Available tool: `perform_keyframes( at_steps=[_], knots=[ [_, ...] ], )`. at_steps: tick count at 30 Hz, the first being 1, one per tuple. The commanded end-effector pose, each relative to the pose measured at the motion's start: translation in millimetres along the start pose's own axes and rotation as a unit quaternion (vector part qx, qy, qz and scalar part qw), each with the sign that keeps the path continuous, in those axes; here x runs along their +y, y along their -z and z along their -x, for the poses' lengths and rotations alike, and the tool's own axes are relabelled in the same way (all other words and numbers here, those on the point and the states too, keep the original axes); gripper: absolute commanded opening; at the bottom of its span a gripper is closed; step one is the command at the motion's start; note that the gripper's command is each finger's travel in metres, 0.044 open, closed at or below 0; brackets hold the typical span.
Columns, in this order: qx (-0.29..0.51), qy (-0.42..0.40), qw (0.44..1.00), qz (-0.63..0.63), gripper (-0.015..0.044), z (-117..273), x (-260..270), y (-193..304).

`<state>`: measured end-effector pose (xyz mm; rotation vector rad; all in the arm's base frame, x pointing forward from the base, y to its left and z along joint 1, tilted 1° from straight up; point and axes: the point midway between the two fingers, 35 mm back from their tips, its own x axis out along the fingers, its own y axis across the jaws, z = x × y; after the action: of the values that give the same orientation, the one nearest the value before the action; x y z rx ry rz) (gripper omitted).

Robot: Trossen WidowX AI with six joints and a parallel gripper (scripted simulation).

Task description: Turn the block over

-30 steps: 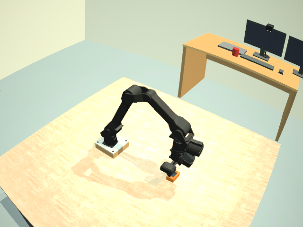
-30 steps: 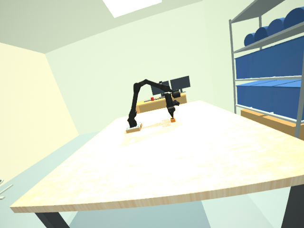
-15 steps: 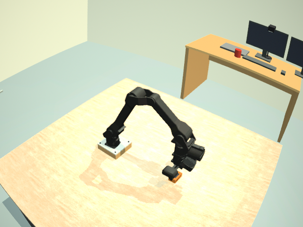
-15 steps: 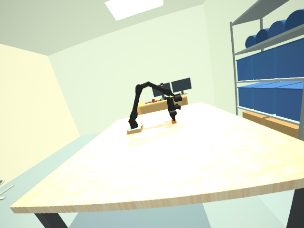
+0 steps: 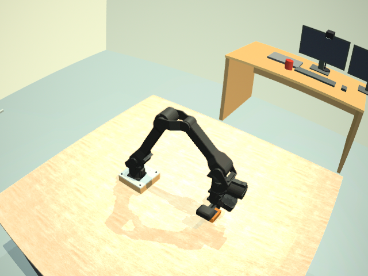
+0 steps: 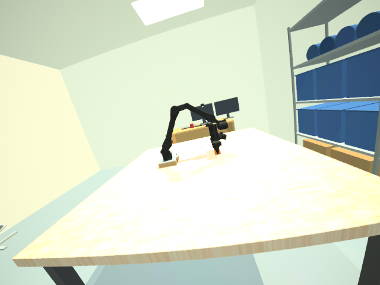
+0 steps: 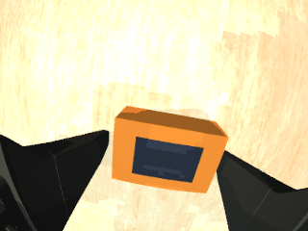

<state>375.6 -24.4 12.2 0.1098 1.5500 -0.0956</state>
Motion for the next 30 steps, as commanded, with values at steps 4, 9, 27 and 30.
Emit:
perform_keyframes(
  at_steps=[4,9,27,30],
  knots=[
    [-0.001,0.002,1.000,-0.001,0.0256,-1.2,-0.6,-0.2],
    [-0.001,0.002,1.000,-0.001,0.0222,-1.2,-0.6,-0.2],
    [-0.001,0.002,1.000,-0.001,0.0000,27.6,-0.5,-0.4],
    [-0.001,0.002,1.000,-0.001,0.0000,28.9,-0.4,-0.3]
  ],
)
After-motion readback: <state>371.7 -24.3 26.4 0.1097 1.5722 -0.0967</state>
